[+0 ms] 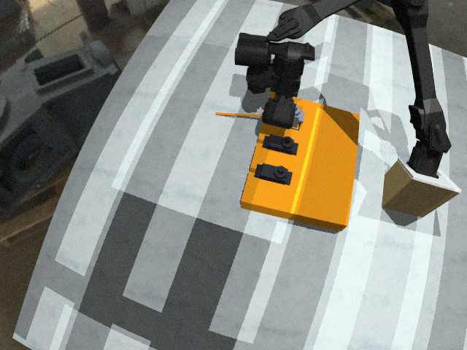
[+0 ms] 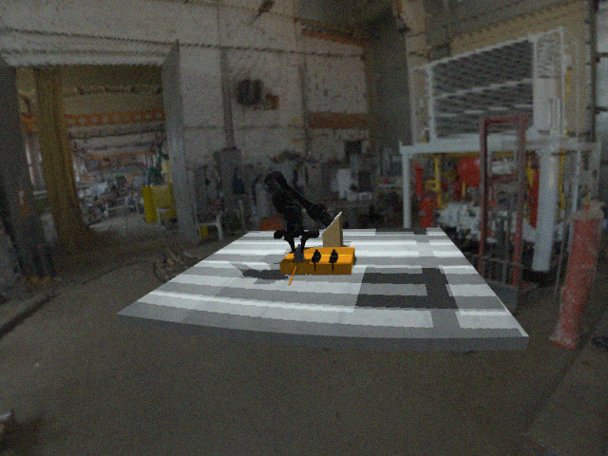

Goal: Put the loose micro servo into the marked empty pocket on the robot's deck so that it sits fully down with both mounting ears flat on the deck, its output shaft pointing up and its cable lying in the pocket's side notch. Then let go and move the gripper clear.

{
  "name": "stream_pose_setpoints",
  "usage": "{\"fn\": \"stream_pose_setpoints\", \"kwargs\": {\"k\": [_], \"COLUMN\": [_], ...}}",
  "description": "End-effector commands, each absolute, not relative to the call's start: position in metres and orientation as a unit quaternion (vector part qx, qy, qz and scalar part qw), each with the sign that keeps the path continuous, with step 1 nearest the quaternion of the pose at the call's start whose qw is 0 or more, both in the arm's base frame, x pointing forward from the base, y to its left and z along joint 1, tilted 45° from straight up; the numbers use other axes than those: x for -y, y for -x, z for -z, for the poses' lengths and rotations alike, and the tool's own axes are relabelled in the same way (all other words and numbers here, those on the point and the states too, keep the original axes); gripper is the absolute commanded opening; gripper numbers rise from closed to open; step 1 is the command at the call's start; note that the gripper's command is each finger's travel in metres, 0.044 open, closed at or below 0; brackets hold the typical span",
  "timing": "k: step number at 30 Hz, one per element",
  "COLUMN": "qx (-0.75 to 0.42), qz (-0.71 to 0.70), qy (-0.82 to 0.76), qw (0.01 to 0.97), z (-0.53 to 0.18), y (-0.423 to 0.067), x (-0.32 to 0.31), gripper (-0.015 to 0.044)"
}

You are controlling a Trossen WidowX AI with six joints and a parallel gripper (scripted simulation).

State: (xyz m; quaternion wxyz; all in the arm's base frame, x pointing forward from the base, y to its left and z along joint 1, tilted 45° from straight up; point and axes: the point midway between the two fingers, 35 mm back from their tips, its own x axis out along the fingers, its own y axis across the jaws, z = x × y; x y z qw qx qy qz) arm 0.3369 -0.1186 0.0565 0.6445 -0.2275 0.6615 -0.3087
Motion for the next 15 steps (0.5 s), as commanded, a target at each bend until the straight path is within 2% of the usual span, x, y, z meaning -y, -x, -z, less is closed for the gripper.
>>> {"fn": "stream_pose_setpoints", "kwargs": {"k": [1,15], "qx": [-0.661,-0.661], "qz": [0.309,0.309], "qy": [0.231,0.231], "qw": [0.644,0.644], "z": [-0.0539,-0.0445], "y": [-0.3366,-0.3357], "x": [0.1213,0.1307], "gripper": [0.0000,0.0000]}}
